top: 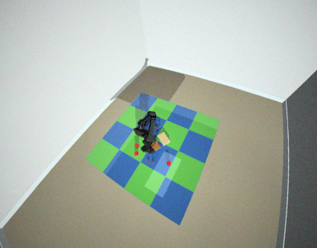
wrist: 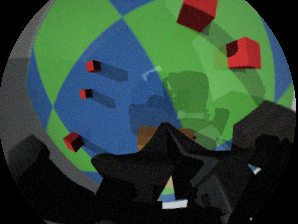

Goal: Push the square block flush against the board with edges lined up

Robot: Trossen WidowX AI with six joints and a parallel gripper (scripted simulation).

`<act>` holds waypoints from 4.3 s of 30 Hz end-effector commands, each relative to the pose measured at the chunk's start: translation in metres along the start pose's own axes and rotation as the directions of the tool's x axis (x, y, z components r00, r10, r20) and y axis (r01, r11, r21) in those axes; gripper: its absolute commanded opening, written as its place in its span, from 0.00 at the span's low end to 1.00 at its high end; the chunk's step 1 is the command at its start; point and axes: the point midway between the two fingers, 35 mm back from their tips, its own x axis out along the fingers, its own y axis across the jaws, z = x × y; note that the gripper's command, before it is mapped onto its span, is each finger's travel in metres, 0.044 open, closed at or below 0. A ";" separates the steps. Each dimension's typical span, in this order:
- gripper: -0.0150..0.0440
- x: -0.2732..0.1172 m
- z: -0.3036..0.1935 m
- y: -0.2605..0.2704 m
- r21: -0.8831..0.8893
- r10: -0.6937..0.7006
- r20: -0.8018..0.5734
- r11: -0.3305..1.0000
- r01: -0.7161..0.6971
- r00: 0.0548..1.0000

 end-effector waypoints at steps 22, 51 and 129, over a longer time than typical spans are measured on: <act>0.25 0.034 -0.023 -0.007 0.014 -0.029 -0.009 0.999 0.030 1.000; 0.25 0.034 -0.033 -0.007 0.014 -0.029 -0.009 0.999 0.029 1.000; 0.25 -0.021 -0.014 -0.006 -0.996 -0.029 -0.007 0.084 -0.005 1.000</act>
